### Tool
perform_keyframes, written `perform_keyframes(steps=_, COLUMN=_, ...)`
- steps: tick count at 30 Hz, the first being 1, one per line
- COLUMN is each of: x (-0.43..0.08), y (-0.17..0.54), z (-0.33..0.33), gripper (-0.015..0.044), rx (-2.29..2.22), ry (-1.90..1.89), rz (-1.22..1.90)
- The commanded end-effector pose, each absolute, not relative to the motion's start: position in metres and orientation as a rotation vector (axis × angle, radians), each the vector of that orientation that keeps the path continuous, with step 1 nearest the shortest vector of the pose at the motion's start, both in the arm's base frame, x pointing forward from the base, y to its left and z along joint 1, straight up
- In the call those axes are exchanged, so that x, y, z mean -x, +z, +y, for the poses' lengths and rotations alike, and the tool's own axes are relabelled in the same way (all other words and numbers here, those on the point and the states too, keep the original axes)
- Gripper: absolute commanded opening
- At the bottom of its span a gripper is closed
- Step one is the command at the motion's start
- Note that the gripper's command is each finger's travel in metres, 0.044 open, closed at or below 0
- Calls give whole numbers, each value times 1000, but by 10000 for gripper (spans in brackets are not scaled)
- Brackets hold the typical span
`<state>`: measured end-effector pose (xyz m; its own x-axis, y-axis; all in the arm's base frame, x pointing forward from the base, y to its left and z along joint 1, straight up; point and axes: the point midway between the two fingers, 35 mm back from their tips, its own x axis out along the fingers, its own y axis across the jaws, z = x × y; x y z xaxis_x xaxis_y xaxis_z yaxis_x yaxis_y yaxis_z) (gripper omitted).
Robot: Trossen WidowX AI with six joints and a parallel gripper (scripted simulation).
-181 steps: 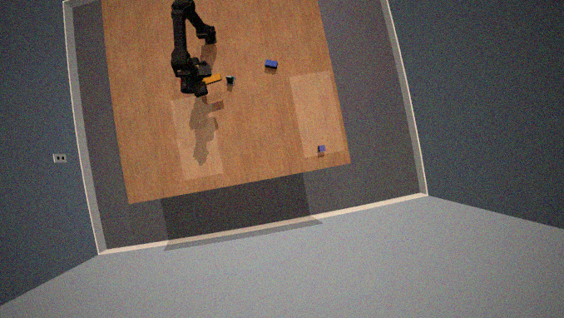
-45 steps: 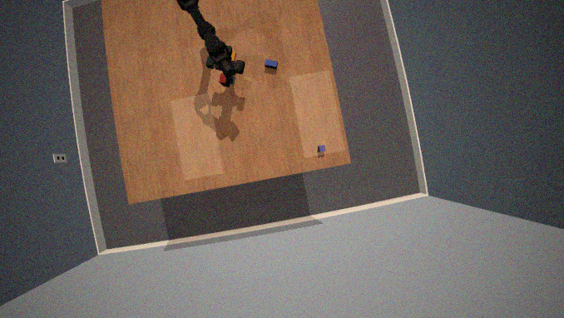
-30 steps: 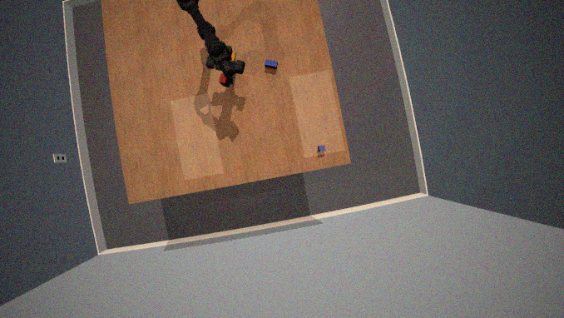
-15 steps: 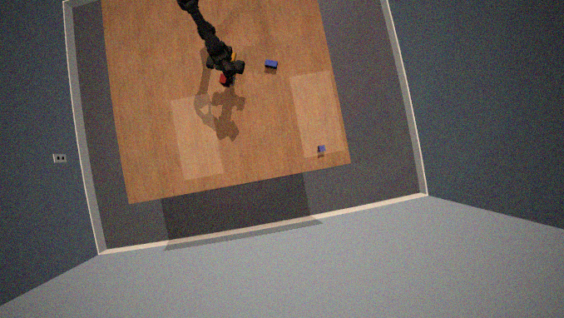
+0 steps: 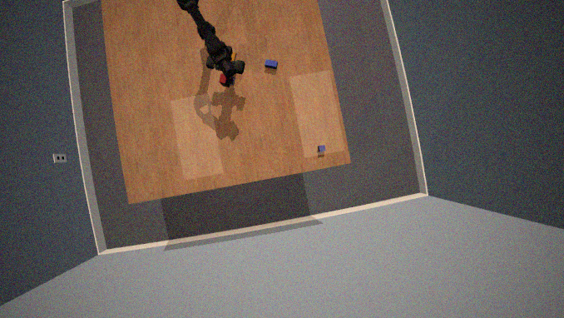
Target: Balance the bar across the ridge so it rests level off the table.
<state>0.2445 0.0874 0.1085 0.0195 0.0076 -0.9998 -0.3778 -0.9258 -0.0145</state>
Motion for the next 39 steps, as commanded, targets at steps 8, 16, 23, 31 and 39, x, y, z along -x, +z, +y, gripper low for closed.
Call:
perform_keyframes(steps=8, x=-245, y=107, z=87, gripper=0, rx=2028, ry=1987, rz=376)
perform_keyframes(steps=16, x=-245, y=106, z=87, gripper=0, rx=2028, ry=1987, rz=376)
perform_keyframes(steps=23, x=-245, y=106, z=87, gripper=0, rx=2028, ry=1987, rz=376)
perform_keyframes(steps=31, x=-244, y=105, z=87, gripper=0, rx=2028, ry=1987, rz=376)
perform_keyframes(steps=39, x=-244, y=104, z=87, gripper=0, rx=2028, ry=1987, rz=376)
